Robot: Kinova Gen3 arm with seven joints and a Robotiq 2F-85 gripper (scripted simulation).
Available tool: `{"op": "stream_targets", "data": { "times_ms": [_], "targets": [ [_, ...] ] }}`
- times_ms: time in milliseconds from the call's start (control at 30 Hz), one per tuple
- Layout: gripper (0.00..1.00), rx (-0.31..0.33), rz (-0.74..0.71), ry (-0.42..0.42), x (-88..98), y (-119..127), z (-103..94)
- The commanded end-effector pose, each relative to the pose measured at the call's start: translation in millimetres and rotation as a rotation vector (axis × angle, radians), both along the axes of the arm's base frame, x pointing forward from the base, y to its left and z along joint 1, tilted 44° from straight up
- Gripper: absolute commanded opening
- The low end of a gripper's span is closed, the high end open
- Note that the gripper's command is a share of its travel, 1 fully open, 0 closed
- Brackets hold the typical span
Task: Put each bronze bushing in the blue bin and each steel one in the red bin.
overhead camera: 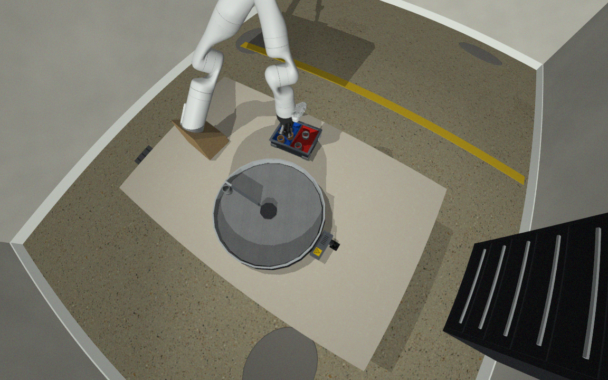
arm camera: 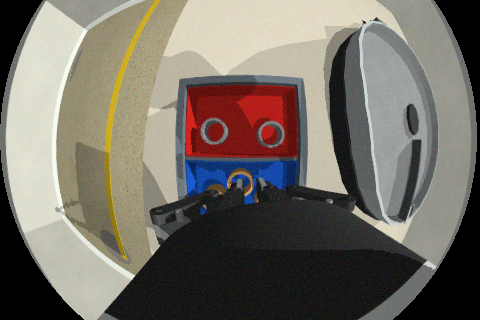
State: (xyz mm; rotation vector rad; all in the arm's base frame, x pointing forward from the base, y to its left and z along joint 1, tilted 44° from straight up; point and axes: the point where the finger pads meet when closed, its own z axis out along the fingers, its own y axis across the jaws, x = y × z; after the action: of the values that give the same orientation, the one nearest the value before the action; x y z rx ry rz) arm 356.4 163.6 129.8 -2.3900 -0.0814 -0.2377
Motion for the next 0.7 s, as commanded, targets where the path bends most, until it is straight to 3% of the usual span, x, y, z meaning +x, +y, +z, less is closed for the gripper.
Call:
{"op": "stream_targets", "data": {
  "times_ms": [0, 200, 300, 367, 433, 533, 667],
  "targets": [
    [0.16, -0.001, -0.002, -0.002, 0.6, -1, 0.4],
    [0.16, -0.001, -0.001, -0.001, -6.8, -33, 35.0],
    [0.16, -0.001, -0.001, -0.001, -6.8, -33, 35.0],
    [0.16, -0.001, -0.001, -0.001, -9.7, -46, 48.9],
    [0.16, -0.001, -0.001, -0.001, -9.7, -46, 48.9],
    [0.16, -0.001, -0.002, -0.002, -14.1, -65, 69.8],
    [0.16, -0.001, -0.002, -0.002, -14.1, -65, 69.8]
  ]
}}
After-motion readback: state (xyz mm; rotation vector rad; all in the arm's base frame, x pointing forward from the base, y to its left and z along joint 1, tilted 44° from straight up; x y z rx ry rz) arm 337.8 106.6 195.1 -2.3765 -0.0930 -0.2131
